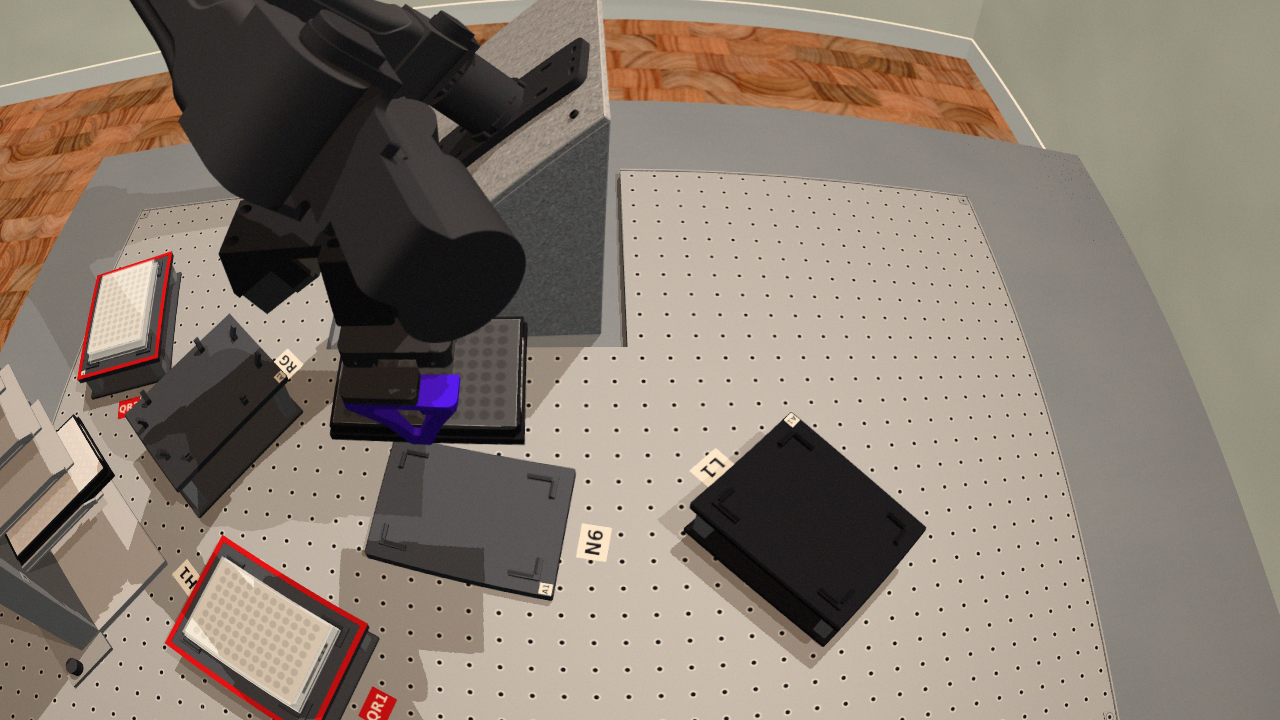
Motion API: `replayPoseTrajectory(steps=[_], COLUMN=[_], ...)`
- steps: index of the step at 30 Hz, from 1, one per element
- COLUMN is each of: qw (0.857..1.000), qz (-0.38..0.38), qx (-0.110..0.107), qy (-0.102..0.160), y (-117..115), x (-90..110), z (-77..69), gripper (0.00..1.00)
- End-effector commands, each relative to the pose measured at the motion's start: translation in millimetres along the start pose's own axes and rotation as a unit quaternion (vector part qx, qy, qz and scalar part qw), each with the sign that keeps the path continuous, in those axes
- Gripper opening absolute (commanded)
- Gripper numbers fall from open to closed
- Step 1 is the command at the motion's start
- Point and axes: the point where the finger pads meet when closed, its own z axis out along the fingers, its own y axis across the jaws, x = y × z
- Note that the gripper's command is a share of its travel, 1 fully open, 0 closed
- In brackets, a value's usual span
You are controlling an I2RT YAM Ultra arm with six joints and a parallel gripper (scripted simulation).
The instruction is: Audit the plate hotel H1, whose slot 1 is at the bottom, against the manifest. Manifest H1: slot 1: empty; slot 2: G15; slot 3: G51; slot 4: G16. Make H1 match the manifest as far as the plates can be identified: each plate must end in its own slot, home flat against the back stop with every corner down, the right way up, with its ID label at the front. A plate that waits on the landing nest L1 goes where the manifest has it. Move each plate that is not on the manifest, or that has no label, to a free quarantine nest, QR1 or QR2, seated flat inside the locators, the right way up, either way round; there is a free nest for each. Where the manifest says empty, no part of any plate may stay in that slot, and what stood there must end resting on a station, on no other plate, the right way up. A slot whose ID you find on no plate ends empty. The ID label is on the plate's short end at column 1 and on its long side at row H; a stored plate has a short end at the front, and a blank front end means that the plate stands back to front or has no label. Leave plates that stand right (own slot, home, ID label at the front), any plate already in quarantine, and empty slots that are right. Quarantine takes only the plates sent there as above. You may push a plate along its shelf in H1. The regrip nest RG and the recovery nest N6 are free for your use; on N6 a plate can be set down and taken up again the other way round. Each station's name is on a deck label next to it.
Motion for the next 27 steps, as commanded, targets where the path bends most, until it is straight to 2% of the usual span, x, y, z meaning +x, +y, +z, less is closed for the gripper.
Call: replayPoseTrajectory(steps=[1, 4, 5, 12, 17, 27], qw=[0.996, 0.998, 1.000, 1.000, 1.000, 0.995], qz=[0.087, 0.062, -0.031, -0.005, -0.029, -0.103], qx=[-0.001, -0.001, -0.005, -0.005, -0.005, -0.005], qy=[-0.001, -0.001, 0.001, 0.001, 0.000, 0.000], y=[-1, 0, 1, 2, 3, 1], x=[1, -9, -13, -35, -45, -78], z=[-41.9, -42.0, -43.4, -44.3, -44.3, -44.2], gripper=[0.86, 0.86, 0.86, 0.86, 0.86, 0.86])
